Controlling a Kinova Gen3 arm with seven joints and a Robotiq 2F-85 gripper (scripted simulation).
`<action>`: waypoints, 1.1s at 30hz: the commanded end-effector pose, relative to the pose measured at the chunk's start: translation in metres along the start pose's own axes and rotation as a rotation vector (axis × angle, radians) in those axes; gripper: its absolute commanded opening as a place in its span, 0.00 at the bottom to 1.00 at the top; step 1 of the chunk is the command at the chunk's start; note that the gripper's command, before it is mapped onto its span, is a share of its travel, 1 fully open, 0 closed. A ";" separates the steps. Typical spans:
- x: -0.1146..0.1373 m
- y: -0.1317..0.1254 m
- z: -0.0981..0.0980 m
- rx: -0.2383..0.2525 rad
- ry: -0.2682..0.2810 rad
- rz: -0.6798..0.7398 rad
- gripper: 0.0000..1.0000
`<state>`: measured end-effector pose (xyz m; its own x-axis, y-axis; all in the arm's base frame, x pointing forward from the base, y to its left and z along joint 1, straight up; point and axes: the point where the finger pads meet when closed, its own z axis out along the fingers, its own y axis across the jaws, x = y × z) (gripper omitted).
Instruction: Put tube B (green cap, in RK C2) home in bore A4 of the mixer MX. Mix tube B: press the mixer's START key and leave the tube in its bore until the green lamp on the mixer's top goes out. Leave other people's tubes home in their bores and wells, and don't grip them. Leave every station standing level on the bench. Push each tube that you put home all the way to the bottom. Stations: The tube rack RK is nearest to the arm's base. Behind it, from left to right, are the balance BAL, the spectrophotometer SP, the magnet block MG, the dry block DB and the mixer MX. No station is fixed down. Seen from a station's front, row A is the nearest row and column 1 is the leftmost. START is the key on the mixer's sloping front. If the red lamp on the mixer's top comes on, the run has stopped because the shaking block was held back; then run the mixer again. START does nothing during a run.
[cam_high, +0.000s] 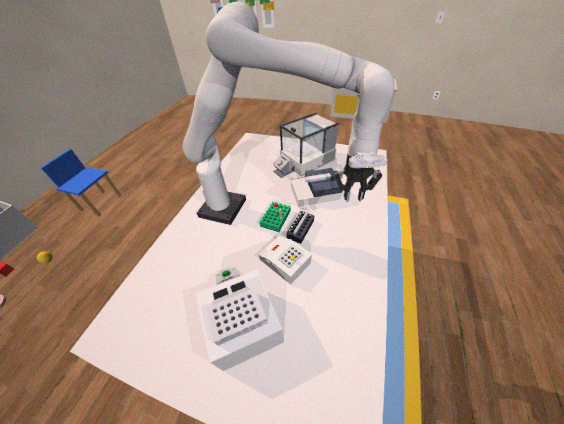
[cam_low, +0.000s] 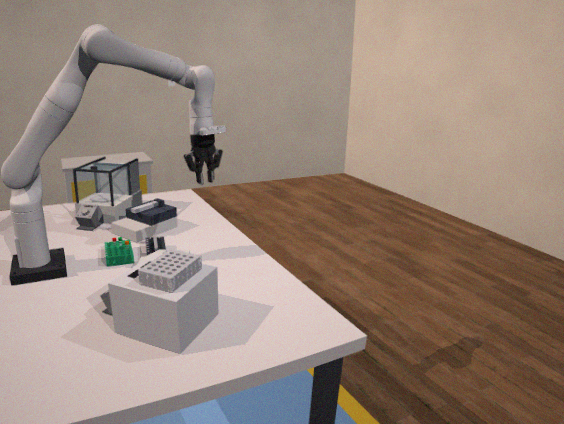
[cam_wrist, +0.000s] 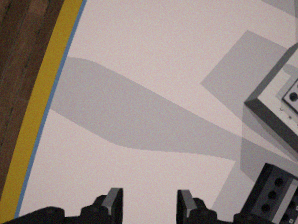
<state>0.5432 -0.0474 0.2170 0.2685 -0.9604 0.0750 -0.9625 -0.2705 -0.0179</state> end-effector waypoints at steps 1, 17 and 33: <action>-0.001 0.002 -0.002 0.001 0.001 0.020 0.42; -0.010 0.021 -0.008 -0.005 -0.002 0.160 0.42; -0.018 0.039 -0.015 -0.012 -0.005 0.300 0.42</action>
<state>0.5002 -0.0397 0.2288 -0.0249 -0.9977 0.0626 -0.9994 0.0234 -0.0247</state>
